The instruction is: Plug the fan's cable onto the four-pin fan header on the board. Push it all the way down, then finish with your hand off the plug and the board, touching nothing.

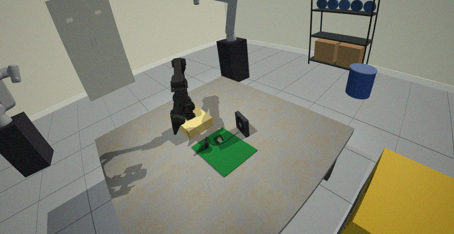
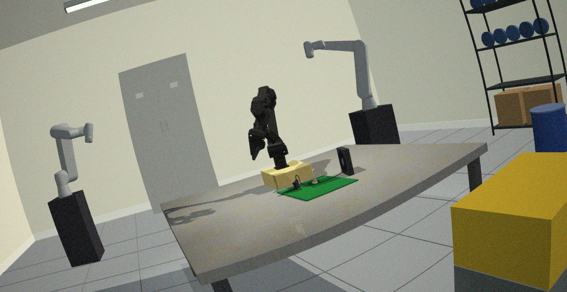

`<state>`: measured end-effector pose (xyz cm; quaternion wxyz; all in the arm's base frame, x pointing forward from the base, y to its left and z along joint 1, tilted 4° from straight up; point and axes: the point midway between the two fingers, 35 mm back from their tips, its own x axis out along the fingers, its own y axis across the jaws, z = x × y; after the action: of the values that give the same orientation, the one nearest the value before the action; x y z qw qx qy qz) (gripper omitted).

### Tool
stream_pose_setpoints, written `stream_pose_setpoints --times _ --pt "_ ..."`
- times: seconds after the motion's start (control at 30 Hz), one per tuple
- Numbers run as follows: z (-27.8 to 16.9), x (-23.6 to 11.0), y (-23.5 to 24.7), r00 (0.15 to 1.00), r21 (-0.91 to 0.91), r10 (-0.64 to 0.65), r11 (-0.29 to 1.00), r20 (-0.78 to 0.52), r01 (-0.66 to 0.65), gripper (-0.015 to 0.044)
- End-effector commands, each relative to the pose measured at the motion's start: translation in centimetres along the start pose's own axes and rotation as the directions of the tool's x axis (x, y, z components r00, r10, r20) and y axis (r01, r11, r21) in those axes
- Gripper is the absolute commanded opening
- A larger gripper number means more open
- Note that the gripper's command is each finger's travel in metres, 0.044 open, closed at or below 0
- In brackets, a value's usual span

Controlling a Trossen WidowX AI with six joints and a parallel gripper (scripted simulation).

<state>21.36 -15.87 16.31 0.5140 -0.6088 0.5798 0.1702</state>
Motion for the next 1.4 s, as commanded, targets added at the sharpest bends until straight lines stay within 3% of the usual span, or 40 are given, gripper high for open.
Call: stream_pose_setpoints --times 0.0,0.13,0.23,0.53,0.77,1.37 --pt "6.7 -0.4 0.7 0.981 -0.487 0.025 0.871 0.192 0.073 0.044" --pt "12.7 -1.7 2.5 0.932 -0.819 0.092 0.512 0.352 0.259 0.044" --pt "14.6 -2.3 3.5 0.909 -0.875 0.126 0.351 0.398 0.334 0.044" --pt "14.7 -2.1 3.5 0.909 -0.875 0.126 0.351 0.398 0.334 0.044" --pt "17.3 2.6 5.5 0.909 -0.875 0.126 0.351 0.398 0.334 0.044" --pt "18.4 4.6 6.3 0.909 -0.875 0.126 0.351 0.398 0.334 0.044"
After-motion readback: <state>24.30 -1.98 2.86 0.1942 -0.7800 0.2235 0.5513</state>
